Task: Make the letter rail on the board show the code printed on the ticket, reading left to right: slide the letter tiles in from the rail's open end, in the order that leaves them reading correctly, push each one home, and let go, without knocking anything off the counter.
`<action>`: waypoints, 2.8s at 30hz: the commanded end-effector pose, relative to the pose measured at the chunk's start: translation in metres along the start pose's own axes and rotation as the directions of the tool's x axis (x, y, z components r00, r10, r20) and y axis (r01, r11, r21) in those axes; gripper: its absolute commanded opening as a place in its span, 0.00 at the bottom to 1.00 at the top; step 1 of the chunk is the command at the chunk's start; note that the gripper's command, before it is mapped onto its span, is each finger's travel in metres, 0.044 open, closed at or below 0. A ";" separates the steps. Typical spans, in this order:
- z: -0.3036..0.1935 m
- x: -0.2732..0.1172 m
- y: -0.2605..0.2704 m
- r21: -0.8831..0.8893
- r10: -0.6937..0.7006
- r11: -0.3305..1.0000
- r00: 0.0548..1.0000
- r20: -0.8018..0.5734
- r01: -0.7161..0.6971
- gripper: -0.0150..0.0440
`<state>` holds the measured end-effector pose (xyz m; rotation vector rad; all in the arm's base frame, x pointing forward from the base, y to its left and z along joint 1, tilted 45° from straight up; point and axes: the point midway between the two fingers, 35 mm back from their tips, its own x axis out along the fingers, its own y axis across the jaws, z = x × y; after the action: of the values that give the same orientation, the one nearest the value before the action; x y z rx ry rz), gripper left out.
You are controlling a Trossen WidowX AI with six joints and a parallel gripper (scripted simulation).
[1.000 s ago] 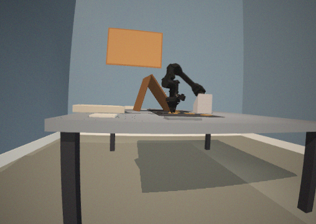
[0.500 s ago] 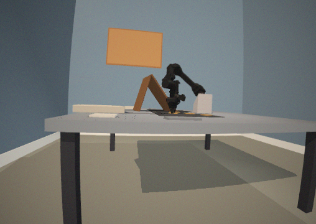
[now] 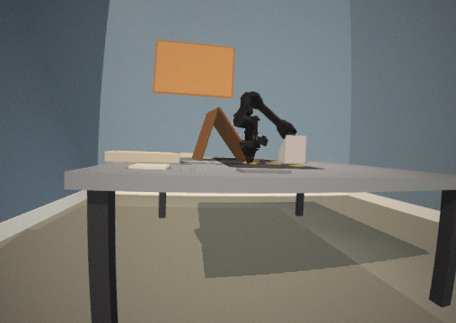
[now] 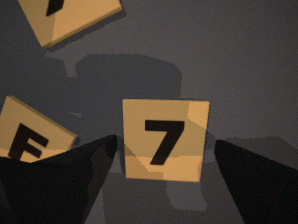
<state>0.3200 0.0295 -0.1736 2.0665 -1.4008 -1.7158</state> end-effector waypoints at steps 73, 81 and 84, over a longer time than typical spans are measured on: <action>0.003 -0.010 0.001 -0.006 0.004 1.000 1.000 -0.002 -0.004 0.25; 0.004 -0.014 0.002 -0.006 0.004 1.000 1.000 -0.001 -0.004 0.25; 0.004 -0.015 0.002 -0.006 0.004 1.000 1.000 -0.001 -0.004 0.25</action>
<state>0.3159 0.0389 -0.1651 2.0551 -1.3926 -1.7118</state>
